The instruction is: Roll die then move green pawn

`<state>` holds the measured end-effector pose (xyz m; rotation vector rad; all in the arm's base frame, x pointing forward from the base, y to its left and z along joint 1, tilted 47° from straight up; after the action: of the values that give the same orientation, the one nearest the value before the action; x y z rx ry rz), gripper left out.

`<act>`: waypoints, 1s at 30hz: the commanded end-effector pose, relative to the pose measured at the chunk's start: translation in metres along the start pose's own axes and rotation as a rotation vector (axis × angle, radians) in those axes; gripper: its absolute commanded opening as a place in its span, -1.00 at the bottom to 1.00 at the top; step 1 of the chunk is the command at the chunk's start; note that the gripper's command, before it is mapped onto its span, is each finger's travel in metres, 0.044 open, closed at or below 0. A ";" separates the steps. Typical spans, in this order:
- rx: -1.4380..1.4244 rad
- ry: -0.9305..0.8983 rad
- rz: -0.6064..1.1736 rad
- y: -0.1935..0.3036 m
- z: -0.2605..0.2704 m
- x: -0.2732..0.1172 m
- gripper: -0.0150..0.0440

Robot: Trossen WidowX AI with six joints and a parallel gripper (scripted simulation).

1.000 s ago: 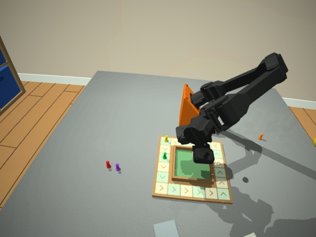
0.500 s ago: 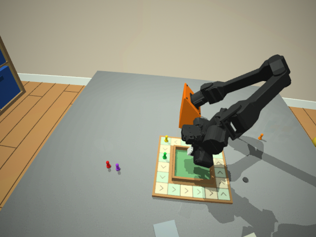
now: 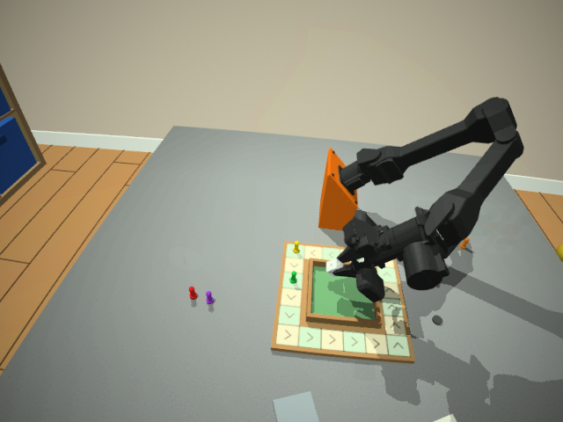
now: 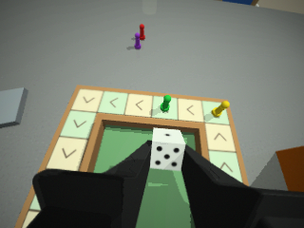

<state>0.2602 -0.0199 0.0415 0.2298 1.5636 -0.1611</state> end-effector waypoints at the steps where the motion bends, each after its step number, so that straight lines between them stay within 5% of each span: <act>1: 0.024 -0.057 -0.074 0.003 -0.002 -0.002 -0.49; 9: 0.024 -0.058 -0.075 0.001 0.010 -0.048 -0.49; 30: 0.022 -0.054 -0.071 0.001 0.008 -0.045 -0.49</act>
<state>0.2680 -0.0224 0.0871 0.1864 1.5171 -0.2382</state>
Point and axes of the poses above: the point midway between the two fingers, 35 mm back from their tips, its own x axis out along the fingers, its own z axis across the jaws, y = z × x, the point moved 5 cm from there along -x, back along the fingers, and after that the axes turned 9 degrees about x, right-handed, at the moved point
